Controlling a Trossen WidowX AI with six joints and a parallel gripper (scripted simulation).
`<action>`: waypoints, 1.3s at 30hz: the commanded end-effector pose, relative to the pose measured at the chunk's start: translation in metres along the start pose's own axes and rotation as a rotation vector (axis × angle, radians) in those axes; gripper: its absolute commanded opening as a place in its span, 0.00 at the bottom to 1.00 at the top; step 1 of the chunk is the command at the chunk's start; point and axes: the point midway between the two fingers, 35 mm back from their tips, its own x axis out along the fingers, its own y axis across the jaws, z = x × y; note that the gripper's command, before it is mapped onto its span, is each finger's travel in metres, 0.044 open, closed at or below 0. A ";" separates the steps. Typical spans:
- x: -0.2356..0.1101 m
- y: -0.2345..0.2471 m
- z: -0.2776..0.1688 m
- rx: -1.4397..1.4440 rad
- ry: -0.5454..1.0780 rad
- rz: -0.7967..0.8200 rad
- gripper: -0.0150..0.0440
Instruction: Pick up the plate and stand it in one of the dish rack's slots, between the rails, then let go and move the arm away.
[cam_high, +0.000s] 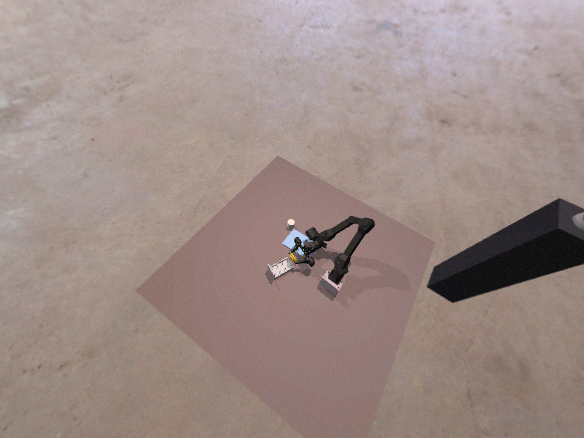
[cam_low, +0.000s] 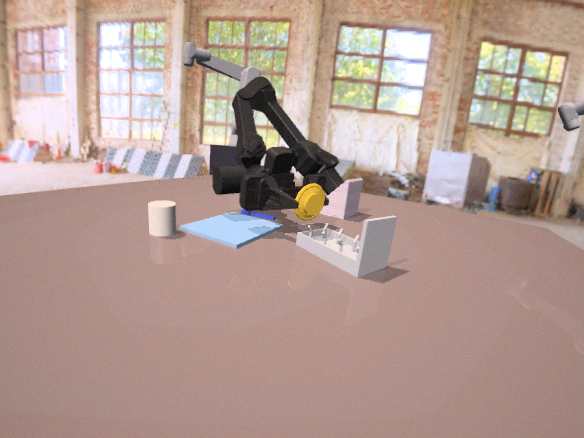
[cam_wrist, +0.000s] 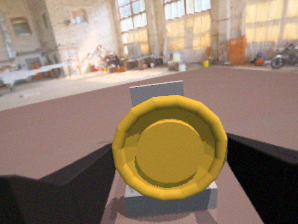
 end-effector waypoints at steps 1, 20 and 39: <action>0.000 0.001 0.000 -0.012 -0.009 -0.005 0.25; 0.027 0.001 0.001 -0.010 -0.007 -0.003 0.25; 0.046 0.002 0.001 -0.017 -0.013 -0.003 0.25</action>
